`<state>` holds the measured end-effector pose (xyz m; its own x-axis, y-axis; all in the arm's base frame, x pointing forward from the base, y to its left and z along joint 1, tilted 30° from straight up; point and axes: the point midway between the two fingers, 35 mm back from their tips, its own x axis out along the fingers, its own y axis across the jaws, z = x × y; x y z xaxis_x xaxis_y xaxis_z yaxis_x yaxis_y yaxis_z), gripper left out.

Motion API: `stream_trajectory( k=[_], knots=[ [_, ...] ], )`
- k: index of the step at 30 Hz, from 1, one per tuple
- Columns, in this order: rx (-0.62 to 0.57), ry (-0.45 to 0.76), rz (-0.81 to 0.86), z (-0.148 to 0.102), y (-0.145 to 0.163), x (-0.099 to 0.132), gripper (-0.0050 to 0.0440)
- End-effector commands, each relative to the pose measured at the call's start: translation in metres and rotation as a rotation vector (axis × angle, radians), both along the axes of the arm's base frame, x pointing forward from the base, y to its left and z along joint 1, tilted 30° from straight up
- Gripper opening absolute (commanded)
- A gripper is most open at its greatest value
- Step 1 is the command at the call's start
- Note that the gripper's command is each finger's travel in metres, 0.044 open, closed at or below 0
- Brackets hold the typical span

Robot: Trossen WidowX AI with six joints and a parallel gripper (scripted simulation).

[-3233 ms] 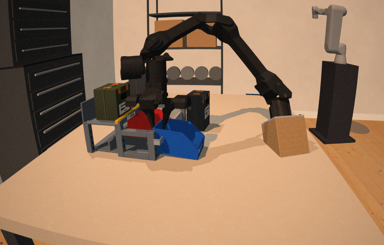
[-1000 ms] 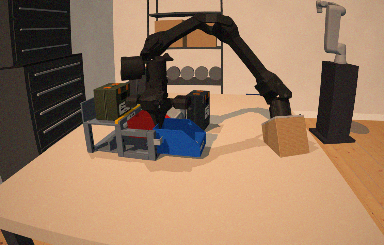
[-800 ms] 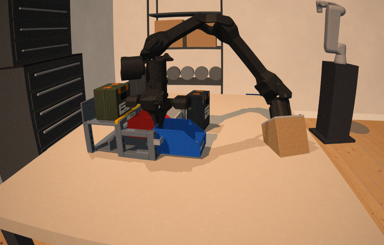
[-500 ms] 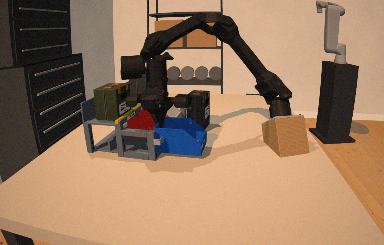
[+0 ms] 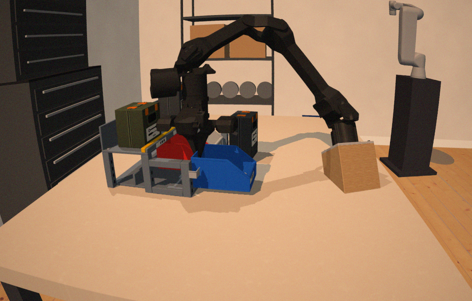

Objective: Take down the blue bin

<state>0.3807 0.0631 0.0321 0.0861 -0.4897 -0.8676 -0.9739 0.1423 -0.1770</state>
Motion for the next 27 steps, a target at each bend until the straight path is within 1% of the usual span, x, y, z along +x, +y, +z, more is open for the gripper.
stream_trajectory(
  k=[1,10,15,27],
  knots=[
    [0.007,-0.032,0.002,0.009,0.003,-0.001,0.0],
    [0.007,-0.032,0.002,0.009,0.003,-0.001,0.0],
    [0.008,-0.031,0.002,0.006,0.005,-0.015,0.0],
    [0.008,-0.031,0.002,0.006,0.005,-0.015,0.0]
  ],
)
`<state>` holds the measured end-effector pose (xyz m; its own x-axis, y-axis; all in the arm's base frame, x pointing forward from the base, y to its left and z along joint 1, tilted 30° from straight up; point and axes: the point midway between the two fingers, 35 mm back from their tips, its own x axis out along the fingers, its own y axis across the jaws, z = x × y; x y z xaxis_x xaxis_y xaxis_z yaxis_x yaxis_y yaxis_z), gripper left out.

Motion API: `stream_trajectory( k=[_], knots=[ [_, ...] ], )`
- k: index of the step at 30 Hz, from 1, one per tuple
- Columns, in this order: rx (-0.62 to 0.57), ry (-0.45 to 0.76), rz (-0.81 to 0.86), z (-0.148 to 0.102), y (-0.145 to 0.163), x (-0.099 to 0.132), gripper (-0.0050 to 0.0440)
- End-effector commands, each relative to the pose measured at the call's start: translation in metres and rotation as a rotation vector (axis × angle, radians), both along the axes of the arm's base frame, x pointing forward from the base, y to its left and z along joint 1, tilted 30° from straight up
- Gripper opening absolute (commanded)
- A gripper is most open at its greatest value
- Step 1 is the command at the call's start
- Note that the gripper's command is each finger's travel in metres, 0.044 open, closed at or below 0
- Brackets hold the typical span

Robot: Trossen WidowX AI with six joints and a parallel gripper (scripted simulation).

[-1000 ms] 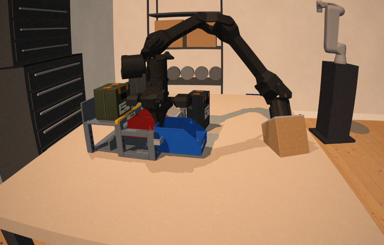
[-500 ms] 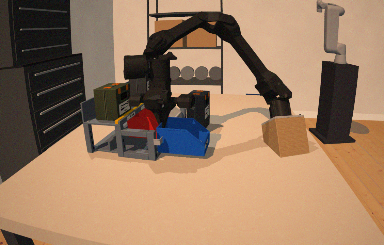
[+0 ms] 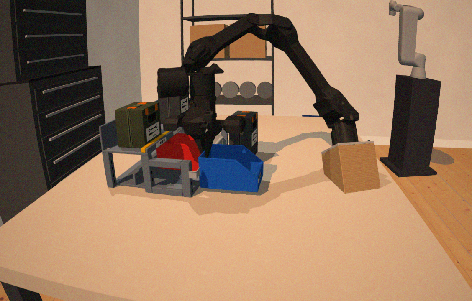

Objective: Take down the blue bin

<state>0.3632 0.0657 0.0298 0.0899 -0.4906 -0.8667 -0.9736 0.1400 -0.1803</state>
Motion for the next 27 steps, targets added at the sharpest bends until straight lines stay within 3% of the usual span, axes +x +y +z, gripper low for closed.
stream_trajectory(
  k=[1,27],
  knots=[
    [0.009,-0.023,0.001,0.0056,0.0009,0.0031,0.0],
    [0.009,-0.027,0.0,-0.0044,-0.0047,0.0045,0.0]
  ],
)
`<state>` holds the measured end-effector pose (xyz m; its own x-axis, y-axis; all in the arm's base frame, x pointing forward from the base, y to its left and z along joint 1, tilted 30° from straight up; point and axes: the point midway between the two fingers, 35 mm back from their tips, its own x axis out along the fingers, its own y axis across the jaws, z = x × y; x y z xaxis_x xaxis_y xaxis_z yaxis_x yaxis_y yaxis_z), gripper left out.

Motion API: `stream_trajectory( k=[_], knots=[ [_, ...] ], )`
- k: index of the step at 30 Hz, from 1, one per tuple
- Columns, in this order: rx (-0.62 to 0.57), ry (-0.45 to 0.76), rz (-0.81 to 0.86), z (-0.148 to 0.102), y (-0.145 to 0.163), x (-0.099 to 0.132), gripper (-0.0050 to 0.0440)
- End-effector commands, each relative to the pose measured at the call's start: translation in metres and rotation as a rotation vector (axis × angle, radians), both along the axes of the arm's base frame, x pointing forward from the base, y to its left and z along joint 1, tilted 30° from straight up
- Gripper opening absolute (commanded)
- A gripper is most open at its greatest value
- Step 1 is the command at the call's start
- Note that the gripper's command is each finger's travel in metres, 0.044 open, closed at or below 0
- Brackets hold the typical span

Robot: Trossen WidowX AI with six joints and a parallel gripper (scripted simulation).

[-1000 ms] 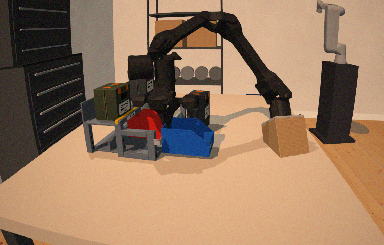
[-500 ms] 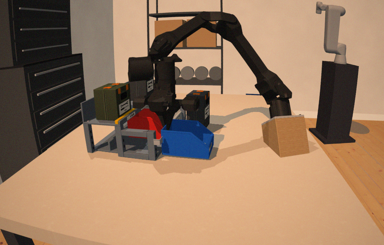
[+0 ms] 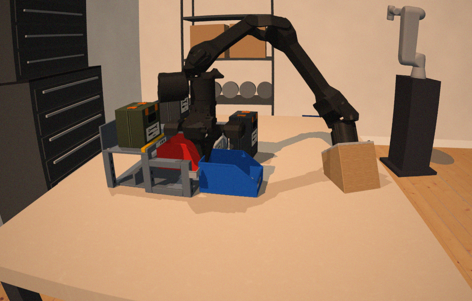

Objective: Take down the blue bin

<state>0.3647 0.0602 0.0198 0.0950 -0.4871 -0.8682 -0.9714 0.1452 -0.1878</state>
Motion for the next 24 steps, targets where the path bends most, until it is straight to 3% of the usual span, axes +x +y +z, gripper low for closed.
stream_trajectory(
  k=[1,7,8,24],
  knots=[
    [0.004,-0.019,0.005,0.0057,0.0008,0.003,0.0],
    [0.004,-0.019,0.005,0.0057,0.0008,0.003,0.0],
    [0.008,-0.021,0.001,0.0063,0.0014,0.003,0.015],
    [0.008,-0.021,0.001,0.0063,0.0014,0.003,0.015]
  ],
)
